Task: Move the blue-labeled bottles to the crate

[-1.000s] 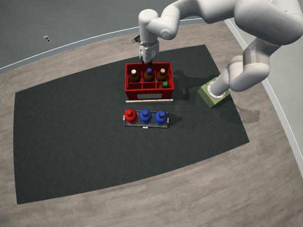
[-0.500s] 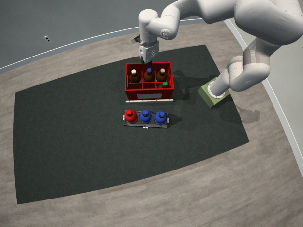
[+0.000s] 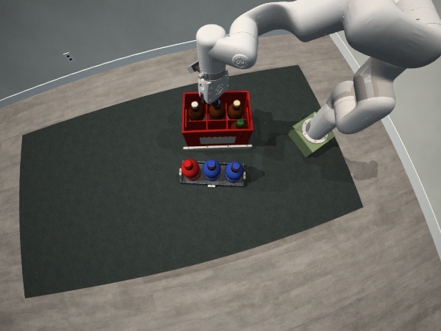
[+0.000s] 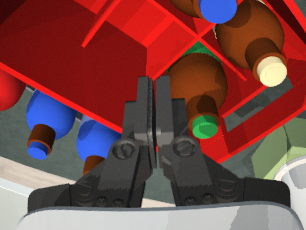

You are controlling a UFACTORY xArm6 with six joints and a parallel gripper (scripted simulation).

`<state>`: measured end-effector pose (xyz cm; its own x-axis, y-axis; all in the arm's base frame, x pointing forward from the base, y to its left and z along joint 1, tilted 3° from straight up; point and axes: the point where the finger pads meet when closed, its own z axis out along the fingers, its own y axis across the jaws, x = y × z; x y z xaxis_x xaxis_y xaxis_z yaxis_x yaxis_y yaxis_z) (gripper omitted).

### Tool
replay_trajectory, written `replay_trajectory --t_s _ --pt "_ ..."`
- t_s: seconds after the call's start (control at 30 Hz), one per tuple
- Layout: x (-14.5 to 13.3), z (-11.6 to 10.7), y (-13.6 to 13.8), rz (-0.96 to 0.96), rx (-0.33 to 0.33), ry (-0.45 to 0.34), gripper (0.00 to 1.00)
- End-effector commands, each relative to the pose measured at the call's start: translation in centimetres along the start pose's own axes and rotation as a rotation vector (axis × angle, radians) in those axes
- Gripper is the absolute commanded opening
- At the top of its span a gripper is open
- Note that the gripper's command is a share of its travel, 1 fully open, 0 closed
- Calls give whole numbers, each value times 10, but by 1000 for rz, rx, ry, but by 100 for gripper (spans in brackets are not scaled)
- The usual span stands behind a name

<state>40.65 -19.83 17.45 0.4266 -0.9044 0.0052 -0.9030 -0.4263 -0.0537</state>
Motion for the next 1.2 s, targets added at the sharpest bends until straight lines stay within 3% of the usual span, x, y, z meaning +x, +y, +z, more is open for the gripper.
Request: replay_trajectory --t_s 0.0,0.17,0.2,0.3,0.33,0.5,1.17 --pt "-42 -1 -55 61 -4 7 0" --pt "-80 -1 -91 79 -2 7 0" --pt "-87 -1 -99 79 -2 7 65" --pt "-94 -1 -106 79 -2 7 65" --pt "-115 -1 -129 79 -2 7 65" --pt "-144 0 -162 79 -2 7 65" --pt "-144 0 -162 79 -2 7 65"
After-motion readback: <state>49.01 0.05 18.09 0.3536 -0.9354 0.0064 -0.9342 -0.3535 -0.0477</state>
